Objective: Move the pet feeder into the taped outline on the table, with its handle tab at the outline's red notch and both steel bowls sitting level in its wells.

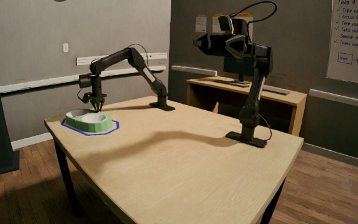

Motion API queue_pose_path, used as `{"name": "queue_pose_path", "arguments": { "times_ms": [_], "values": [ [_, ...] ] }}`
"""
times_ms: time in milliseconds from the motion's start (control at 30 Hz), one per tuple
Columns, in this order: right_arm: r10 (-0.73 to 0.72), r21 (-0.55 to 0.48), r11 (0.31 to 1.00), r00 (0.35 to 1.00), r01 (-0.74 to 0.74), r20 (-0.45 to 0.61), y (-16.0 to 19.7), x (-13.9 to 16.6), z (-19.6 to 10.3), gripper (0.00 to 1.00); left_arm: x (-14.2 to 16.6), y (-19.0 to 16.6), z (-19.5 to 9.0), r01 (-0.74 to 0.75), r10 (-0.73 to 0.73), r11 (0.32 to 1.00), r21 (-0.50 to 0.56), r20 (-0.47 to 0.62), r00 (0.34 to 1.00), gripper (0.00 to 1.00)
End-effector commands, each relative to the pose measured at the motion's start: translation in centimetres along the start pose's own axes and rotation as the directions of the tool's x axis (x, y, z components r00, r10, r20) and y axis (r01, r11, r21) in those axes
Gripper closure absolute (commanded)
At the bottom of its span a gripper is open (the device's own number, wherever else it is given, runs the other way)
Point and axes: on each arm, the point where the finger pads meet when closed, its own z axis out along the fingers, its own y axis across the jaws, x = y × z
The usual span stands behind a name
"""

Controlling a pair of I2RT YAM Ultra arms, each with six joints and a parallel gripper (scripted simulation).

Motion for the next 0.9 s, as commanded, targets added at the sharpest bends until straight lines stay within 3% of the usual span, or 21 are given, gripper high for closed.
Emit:
{"name": "queue_pose_path", "arguments": {
  "times_ms": [0,67,100,133,733,867],
  "values": [
    [0.001,0.014,1.0,1.0,-0.002,0.016,0.3,0.2,1.7,0.84,-2.0,-0.3,-0.2,-0.002,0.001,1.0,0.011,0.045,0.999,0.0],
    [0.004,-0.047,0.999,0.999,-0.002,0.041,0.7,0.0,-1.0,0.84,-2.0,-0.3,-0.2,-0.002,0.001,1.0,0.011,0.045,0.999,0.0],
    [0.003,-0.023,1.0,0.999,-0.002,0.032,0.5,0.2,0.1,0.84,-2.0,-0.3,-0.2,-0.002,0.001,1.0,0.011,0.045,0.999,0.0],
    [0.002,-0.046,0.999,0.999,0.0,0.041,0.7,0.2,-0.9,0.84,-2.0,-0.3,-0.2,-0.002,0.001,1.0,0.011,0.045,0.999,0.0],
    [-0.001,-0.037,0.999,1.0,0.001,0.01,-0.1,1.6,-0.5,0.84,-2.0,-0.3,-0.2,-0.002,0.001,1.0,0.011,0.045,0.999,0.0],
    [-0.002,0.01,1.0,1.0,0.002,-0.008,-1.0,1.9,0.4,0.84,-2.0,-0.3,-0.2,-0.002,0.001,1.0,0.011,0.045,0.999,0.0]
  ]
}}
